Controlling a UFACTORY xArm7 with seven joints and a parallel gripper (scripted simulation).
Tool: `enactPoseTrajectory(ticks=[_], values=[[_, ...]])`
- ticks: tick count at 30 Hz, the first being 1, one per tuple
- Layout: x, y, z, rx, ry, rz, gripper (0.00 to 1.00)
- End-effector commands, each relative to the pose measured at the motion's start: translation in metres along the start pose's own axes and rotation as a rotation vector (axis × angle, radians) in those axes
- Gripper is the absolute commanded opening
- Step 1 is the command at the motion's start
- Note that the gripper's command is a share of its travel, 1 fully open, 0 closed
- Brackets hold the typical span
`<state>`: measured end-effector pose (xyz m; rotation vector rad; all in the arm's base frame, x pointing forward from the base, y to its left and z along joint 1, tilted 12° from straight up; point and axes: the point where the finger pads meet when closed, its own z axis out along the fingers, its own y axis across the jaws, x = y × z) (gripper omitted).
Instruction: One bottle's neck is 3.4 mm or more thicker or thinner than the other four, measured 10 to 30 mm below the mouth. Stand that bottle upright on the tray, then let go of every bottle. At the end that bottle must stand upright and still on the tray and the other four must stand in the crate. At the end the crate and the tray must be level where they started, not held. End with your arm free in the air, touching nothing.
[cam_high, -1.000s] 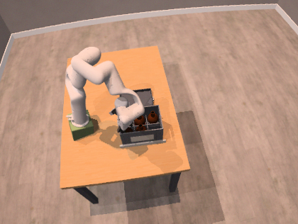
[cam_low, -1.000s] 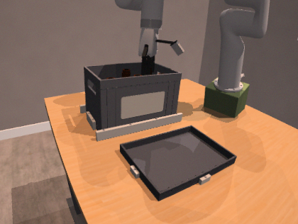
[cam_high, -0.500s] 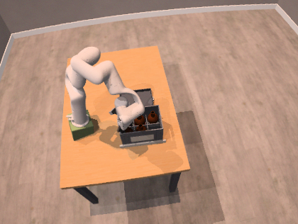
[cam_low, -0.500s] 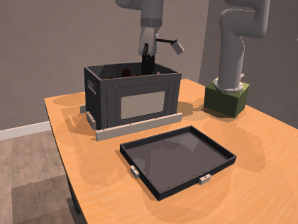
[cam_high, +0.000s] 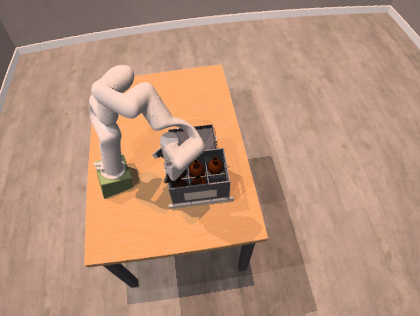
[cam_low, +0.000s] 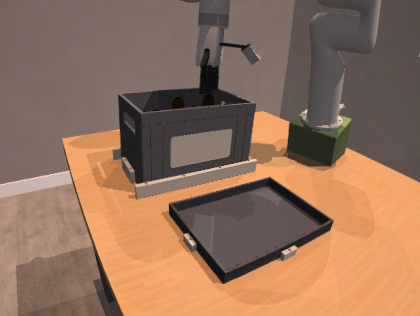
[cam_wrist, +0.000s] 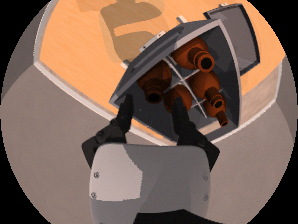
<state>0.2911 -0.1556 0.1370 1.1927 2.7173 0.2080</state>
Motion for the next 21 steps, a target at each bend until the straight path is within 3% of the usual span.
enactPoseTrajectory(ticks=[1, 11, 21], values=[[0.000, 0.001, -0.016, 0.004, -0.008, 0.000, 0.65], [0.000, 0.001, -0.045, 0.004, -0.008, 0.000, 0.65], [0.000, 0.001, -0.053, 0.004, -0.008, 0.000, 0.65]])
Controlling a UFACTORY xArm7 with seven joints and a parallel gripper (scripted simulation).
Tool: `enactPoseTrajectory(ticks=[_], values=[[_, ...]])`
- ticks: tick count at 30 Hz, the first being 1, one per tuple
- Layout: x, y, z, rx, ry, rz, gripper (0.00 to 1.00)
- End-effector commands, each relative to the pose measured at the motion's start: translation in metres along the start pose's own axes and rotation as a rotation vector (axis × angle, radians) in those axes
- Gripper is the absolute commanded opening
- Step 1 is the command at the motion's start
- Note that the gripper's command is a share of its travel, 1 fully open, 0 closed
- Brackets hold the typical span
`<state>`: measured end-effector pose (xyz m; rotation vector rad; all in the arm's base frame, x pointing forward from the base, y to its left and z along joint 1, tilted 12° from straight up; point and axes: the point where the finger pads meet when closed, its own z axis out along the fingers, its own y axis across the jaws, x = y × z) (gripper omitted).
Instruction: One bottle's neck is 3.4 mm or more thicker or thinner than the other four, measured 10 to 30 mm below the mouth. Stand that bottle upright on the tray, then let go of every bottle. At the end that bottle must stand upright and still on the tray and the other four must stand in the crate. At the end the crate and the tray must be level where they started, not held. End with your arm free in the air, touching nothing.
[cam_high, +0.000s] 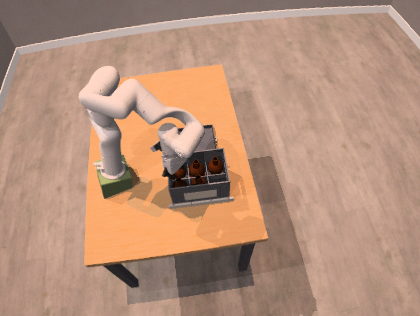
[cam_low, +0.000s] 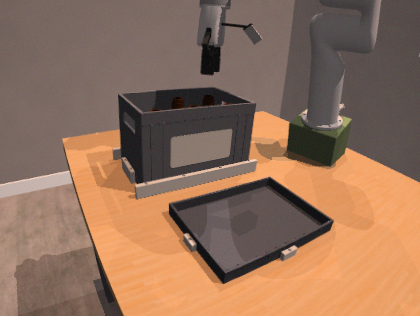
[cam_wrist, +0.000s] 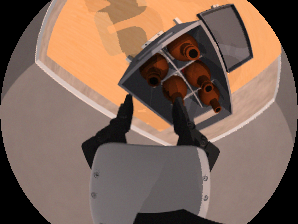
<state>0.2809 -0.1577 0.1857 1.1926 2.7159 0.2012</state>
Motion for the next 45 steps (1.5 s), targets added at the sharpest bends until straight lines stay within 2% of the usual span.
enactPoseTrajectory(ticks=[1, 2, 3, 37, 40, 44, 45], values=[[0.000, 0.000, -0.003, 0.000, -0.004, 0.001, 0.65], [0.000, 0.000, -0.003, 0.000, -0.004, 0.001, 0.65], [0.000, 0.000, -0.003, 0.000, -0.004, 0.001, 0.00], [0.000, 0.001, -0.003, 0.000, -0.004, 0.000, 0.00], [0.023, 0.028, -0.005, -0.004, -0.006, -0.001, 0.00], [0.032, 0.037, -0.005, -0.004, -0.006, -0.001, 0.00], [0.045, 0.049, -0.004, -0.003, -0.005, -0.001, 0.00]])
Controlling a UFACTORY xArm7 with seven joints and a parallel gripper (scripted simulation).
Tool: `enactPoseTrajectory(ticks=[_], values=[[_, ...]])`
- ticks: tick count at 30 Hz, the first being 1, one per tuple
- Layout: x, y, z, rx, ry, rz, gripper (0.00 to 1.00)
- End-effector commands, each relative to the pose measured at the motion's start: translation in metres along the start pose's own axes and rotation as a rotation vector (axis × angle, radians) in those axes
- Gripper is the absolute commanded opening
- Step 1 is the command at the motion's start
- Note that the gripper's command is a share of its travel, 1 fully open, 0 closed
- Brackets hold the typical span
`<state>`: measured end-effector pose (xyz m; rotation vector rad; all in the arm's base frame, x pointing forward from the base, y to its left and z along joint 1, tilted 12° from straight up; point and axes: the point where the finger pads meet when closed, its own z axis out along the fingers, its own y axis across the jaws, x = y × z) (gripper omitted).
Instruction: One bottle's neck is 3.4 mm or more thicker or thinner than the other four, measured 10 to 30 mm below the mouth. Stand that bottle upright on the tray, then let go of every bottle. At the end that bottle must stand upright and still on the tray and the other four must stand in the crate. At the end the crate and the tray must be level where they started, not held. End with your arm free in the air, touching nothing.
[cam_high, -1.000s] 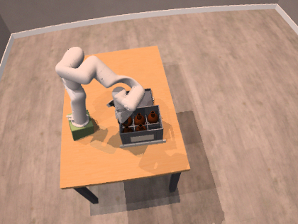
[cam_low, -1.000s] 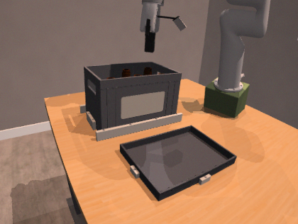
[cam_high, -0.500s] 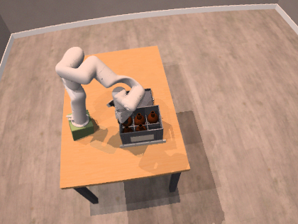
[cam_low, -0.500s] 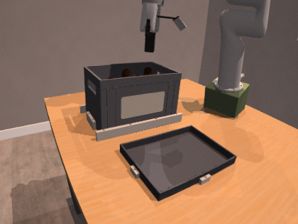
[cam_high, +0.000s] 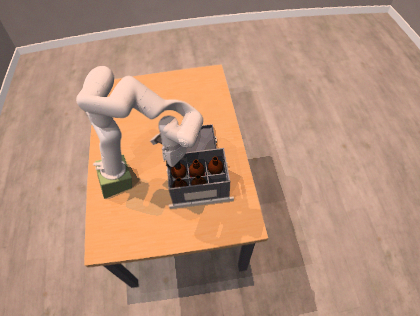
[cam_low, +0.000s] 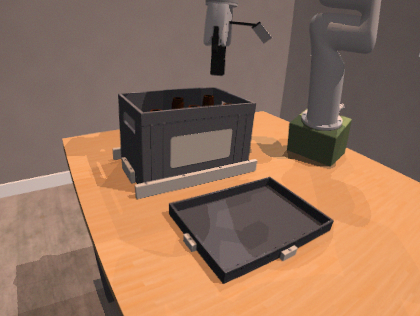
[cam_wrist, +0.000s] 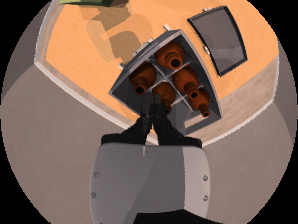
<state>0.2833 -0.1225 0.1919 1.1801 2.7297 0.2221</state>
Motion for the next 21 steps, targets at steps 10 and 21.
enactPoseTrajectory(ticks=[10, 21], values=[[0.041, 0.037, 0.002, 0.009, -0.018, 0.009, 0.00], [0.041, 0.037, 0.002, 0.009, -0.018, 0.009, 0.65]])
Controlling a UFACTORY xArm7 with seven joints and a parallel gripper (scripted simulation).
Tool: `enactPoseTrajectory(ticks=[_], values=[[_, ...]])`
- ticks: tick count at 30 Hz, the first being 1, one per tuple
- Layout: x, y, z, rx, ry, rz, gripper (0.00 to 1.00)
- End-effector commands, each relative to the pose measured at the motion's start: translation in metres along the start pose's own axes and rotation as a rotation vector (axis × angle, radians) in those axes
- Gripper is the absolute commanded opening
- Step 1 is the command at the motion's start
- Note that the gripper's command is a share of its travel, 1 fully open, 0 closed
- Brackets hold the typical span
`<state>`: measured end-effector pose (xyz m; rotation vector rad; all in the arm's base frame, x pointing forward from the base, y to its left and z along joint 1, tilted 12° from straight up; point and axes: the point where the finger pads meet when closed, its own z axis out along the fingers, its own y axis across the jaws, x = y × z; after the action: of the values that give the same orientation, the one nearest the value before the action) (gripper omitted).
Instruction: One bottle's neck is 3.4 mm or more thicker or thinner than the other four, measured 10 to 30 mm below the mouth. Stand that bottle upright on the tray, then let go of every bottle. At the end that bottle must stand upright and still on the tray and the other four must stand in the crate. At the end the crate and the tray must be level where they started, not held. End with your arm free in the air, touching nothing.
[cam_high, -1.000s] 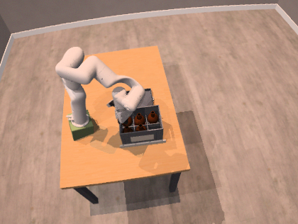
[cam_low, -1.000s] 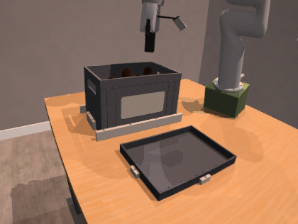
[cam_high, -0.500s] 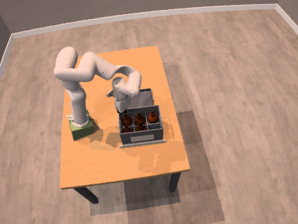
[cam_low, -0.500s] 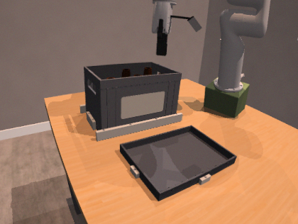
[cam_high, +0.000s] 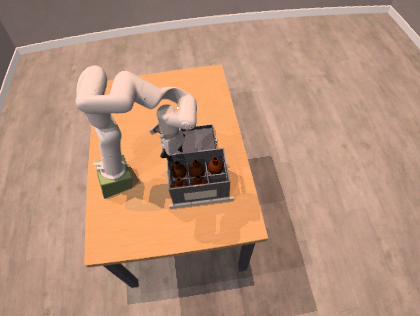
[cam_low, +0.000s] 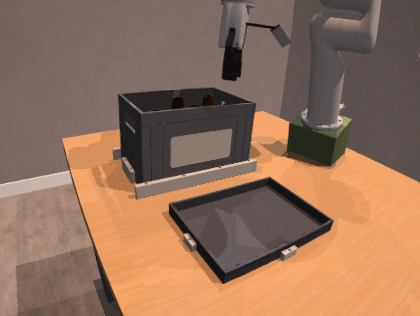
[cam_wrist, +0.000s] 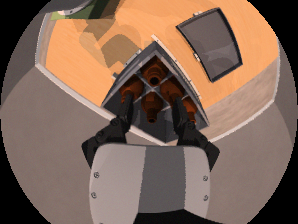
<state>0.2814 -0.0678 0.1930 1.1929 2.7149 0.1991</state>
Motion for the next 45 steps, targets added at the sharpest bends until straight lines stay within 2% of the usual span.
enactPoseTrajectory(ticks=[1, 32, 45], values=[[-0.0005, 0.0006, -0.0007, -0.001, -0.002, 0.000, 0.65], [-0.0005, 0.0006, -0.0003, -0.001, -0.002, 0.000, 0.65], [-0.0006, 0.0008, 0.0066, -0.001, -0.003, 0.000, 0.65]])
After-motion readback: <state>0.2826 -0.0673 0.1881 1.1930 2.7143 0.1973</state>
